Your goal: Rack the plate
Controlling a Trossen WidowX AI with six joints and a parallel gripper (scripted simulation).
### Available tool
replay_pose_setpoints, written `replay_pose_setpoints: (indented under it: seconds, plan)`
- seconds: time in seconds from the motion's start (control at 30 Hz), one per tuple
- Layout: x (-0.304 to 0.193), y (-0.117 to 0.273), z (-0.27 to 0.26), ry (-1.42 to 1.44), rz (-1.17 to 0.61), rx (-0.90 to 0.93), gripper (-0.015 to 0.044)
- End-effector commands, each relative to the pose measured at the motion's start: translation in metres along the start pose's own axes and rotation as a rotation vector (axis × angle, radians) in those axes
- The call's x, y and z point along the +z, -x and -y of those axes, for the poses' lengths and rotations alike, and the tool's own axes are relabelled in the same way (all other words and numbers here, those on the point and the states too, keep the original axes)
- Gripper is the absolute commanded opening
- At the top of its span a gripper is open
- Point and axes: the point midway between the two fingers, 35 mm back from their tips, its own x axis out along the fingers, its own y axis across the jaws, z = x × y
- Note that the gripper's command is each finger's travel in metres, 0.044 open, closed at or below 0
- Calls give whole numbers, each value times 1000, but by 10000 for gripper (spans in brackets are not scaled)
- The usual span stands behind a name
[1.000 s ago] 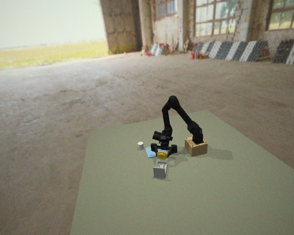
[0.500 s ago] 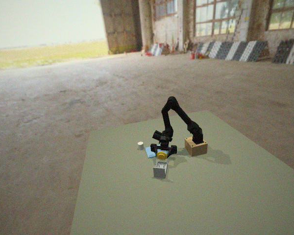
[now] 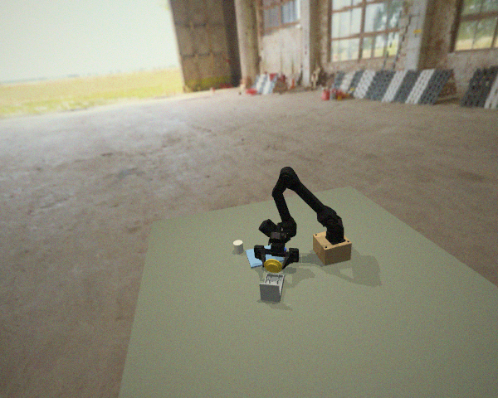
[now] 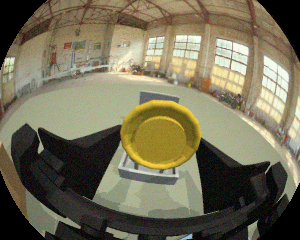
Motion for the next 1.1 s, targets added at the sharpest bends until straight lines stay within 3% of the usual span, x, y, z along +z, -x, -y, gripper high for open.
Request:
replay_pose_setpoints:
  seconds: [0.0, 1.07]
  plan:
    - [0, -4, -2, -9, -2, 0, 0]
    - [-12, -25, -8, 33, -1, 10, 0]
